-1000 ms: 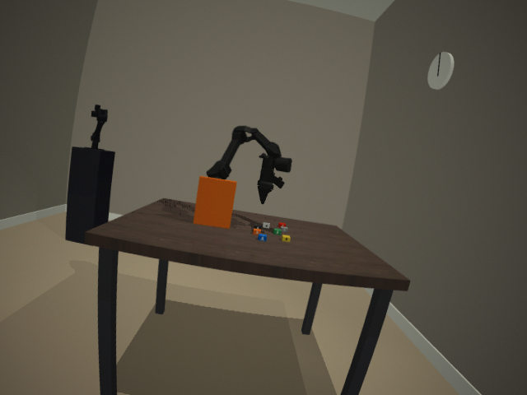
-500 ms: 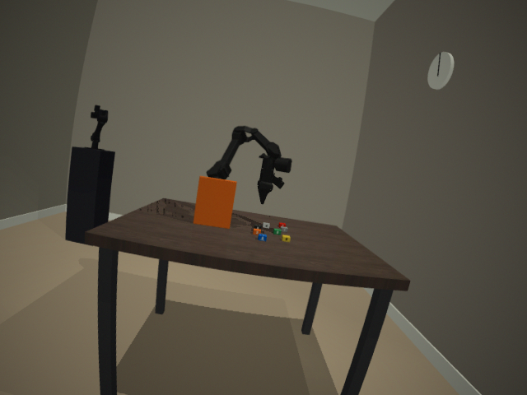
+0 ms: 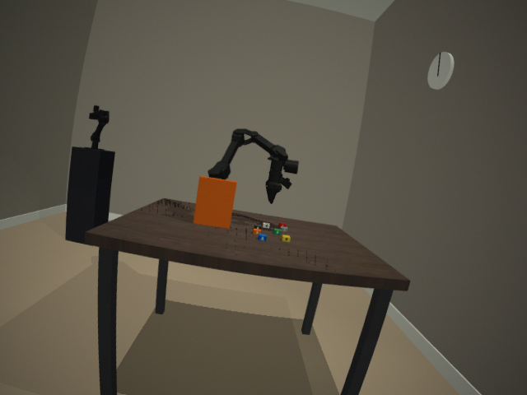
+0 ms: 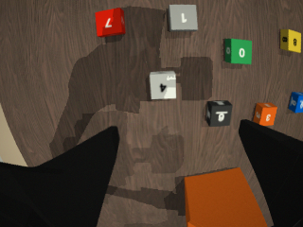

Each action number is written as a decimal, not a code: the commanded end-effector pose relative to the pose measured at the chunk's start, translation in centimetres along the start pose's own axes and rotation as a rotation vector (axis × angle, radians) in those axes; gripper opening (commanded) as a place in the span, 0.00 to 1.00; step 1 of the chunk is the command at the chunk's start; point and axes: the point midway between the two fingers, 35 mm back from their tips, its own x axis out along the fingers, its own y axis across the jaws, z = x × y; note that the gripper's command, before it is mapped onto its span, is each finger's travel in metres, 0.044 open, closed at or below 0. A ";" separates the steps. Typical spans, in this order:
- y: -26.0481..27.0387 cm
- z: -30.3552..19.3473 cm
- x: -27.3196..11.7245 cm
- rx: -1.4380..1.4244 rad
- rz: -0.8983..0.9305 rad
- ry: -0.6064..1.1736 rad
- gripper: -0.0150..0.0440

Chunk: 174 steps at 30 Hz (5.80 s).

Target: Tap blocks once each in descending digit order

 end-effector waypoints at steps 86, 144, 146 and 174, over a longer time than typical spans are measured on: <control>-9.4 4.3 0.0 0.002 -0.002 -0.001 0.93; -23.9 -4.1 -0.3 0.005 -0.014 0.001 0.93; -23.9 -4.1 -0.3 0.005 -0.014 0.001 0.93; -23.8 -4.1 8.8 0.004 -0.009 0.000 0.29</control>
